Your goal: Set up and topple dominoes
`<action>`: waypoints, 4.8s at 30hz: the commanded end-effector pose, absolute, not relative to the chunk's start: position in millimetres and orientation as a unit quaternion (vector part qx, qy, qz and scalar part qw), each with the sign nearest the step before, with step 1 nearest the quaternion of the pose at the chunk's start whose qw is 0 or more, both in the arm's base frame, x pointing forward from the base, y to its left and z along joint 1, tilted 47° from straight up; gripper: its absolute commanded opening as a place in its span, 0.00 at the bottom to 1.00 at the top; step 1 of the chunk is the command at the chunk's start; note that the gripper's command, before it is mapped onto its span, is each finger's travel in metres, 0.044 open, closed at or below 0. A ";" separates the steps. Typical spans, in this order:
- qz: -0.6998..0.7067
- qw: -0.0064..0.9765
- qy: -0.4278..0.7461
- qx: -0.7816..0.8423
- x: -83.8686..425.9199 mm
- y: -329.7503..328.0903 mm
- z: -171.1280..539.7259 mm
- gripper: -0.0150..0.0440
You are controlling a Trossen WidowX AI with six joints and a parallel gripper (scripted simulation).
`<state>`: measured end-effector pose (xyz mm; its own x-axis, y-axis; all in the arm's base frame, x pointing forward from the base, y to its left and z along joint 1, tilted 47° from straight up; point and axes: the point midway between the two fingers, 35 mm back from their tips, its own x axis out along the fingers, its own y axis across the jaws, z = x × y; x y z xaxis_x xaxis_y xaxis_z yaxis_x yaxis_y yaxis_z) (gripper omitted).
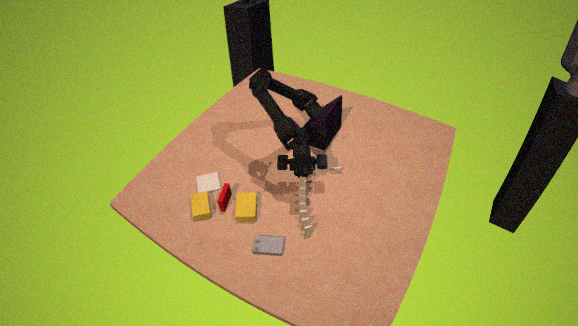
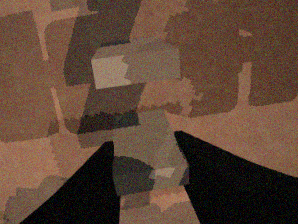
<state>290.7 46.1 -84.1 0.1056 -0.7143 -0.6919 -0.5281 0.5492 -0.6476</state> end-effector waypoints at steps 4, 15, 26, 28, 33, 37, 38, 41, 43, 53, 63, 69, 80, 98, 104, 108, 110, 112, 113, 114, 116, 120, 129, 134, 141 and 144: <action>-0.081 0.578 0.662 -0.470 291.3 45.8 -84.0 0.61; -0.081 0.578 0.662 -0.470 291.3 45.8 -84.0 1.00; -0.079 0.578 0.664 -0.467 276.2 141.4 6.8 1.00; -0.079 0.578 0.664 -0.467 276.2 141.4 6.8 1.00; -0.119 0.607 0.658 -0.429 268.8 143.5 -4.2 1.00; -0.228 0.671 0.629 -0.319 247.2 146.4 -32.9 1.00; -0.254 0.685 0.618 -0.290 241.5 146.5 -39.8 1.00; -0.331 0.716 0.581 -0.200 224.1 145.4 -59.3 1.00; -0.379 0.731 0.551 -0.139 212.2 143.5 -71.5 1.00; -0.516 0.741 0.425 0.065 173.2 130.6 -105.8 1.00; -0.516 0.741 0.425 0.065 175.2 125.1 -110.7 1.00; -0.517 0.741 0.424 0.064 180.8 84.2 -149.1 1.00; -0.517 0.741 0.423 0.064 183.8 74.7 -157.9 1.00; -0.517 0.741 0.423 0.064 184.7 72.1 -160.3 0.42; -0.517 0.741 0.423 0.064 184.7 72.1 -160.3 0.30; -0.517 0.741 0.423 0.064 184.6 73.5 -159.0 0.30; -0.517 0.741 0.424 0.064 183.1 84.8 -148.3 0.30; -0.517 0.741 0.424 0.064 180.7 102.7 -131.3 0.30; -0.516 0.741 0.424 0.064 179.4 111.9 -122.5 0.30; -0.516 0.741 0.424 0.064 178.2 121.3 -113.5 0.30; -0.516 0.741 0.425 0.065 175.6 140.5 -95.0 0.30; -0.516 0.741 0.425 0.065 170.5 178.0 -58.6 0.30; -0.471 0.743 0.475 0.000 189.0 177.5 -37.4 0.30; -0.372 0.732 0.555 -0.133 225.4 157.2 -5.2 0.30; -0.221 0.675 0.629 -0.315 267.3 114.5 42.8 0.30; -0.163 0.641 0.647 -0.381 279.3 94.8 61.6 0.30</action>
<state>249.6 131.6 19.8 0.0972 -0.6930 -0.7144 0.1026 0.7209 -0.6854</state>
